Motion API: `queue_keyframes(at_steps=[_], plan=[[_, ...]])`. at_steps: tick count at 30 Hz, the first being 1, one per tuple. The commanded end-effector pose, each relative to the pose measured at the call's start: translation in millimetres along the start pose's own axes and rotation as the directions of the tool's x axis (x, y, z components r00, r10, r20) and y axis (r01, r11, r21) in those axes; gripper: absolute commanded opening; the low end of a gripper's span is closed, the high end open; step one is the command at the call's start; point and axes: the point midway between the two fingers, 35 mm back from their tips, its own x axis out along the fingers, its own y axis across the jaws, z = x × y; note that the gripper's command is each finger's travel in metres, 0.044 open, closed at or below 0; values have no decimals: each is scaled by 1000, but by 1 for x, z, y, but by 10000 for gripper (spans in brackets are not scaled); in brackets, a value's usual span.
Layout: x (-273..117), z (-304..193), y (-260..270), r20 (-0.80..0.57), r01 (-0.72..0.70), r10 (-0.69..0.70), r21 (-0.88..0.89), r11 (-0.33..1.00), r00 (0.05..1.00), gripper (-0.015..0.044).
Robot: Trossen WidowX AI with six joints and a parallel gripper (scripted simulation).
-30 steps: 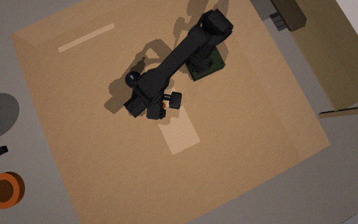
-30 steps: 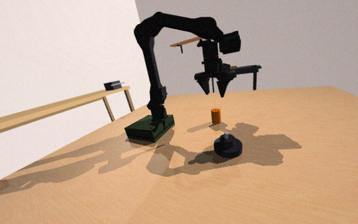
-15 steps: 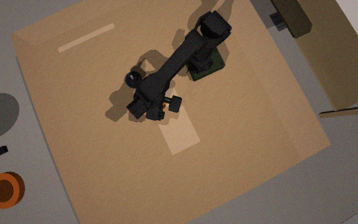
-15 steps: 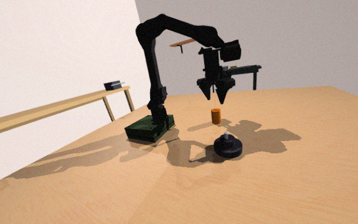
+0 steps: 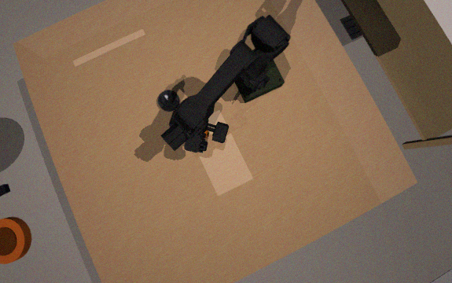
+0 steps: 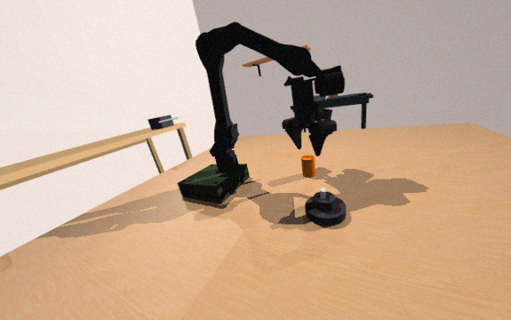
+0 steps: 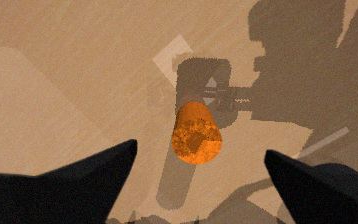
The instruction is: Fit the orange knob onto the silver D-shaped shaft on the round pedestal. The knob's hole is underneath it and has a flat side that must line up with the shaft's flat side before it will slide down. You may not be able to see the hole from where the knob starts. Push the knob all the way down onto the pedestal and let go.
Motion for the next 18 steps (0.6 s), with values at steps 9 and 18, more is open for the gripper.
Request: queue_keyframes(at_steps=[9, 18], plan=[[23, -2, 0, -18, -7, 7, 6, 1000, 1000, 440], [38, -2, 0, -17, -5, 5, 4, 1000, 1000, 440]])
